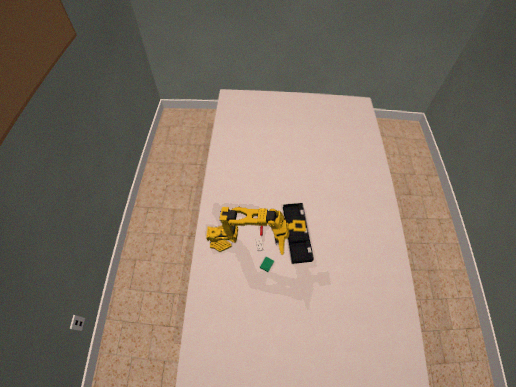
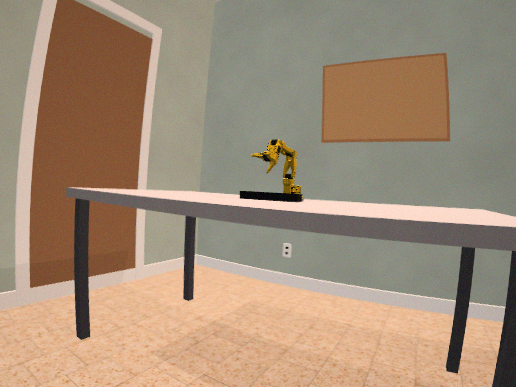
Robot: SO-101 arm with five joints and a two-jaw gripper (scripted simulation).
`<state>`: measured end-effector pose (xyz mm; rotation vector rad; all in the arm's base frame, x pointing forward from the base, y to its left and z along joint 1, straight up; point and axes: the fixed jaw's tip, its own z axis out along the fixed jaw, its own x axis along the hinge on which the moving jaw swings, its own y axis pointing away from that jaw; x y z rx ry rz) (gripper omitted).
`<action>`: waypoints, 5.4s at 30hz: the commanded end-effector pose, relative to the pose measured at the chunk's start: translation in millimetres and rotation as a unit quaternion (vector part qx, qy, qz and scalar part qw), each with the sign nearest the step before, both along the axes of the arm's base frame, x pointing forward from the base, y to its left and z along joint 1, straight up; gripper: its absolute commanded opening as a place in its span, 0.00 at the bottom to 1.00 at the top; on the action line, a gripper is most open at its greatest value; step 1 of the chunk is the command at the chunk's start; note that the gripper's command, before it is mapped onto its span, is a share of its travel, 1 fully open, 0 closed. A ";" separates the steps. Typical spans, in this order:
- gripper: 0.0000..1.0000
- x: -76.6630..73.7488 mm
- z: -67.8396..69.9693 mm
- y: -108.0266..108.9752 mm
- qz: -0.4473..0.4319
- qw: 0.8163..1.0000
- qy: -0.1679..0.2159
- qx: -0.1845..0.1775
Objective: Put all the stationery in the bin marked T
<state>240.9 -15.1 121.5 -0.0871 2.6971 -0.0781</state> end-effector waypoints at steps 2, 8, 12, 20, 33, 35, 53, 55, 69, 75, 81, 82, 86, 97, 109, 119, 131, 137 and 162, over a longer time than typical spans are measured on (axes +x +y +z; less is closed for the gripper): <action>1.00 5.8 10.0 -3.1 -0.002 1.000 -0.028 -0.004; 1.00 5.8 10.0 -3.1 -0.002 1.000 -0.028 -0.004; 1.00 9.0 8.7 -3.4 0.005 0.999 -0.031 -0.008; 1.00 9.0 8.7 -3.4 0.005 0.999 -0.031 -0.008; 1.00 13.6 8.8 -4.5 0.006 0.999 -0.038 -0.010; 1.00 18.6 9.0 -5.8 0.008 0.999 -0.046 -0.013; 1.00 79.0 7.2 -24.8 0.032 0.988 -0.141 -0.056; 1.00 80.5 7.1 -25.4 0.032 0.988 -0.143 -0.057; 1.00 82.9 6.9 -26.3 0.033 0.987 -0.147 -0.059; 1.00 82.9 6.9 -26.3 0.033 0.987 -0.147 -0.059; 1.00 83.4 10.5 -26.4 0.033 0.986 -0.153 -0.060; 1.00 83.4 10.5 -26.4 0.033 0.986 -0.153 -0.060; 1.00 83.4 10.5 -26.4 0.033 0.986 -0.153 -0.060; 1.00 83.4 10.3 -26.4 0.033 0.986 -0.153 -0.060; 1.00 83.6 -10.2 -26.4 0.034 0.991 -0.119 -0.054; 1.00 80.4 -46.7 -25.9 0.036 0.997 -0.059 -0.043; 1.00 79.1 -54.5 -25.7 0.037 0.997 -0.046 -0.040; 1.00 79.1 -54.5 -25.7 0.037 0.997 -0.046 -0.040; 1.00 78.4 -54.5 -25.6 0.037 0.998 -0.045 -0.040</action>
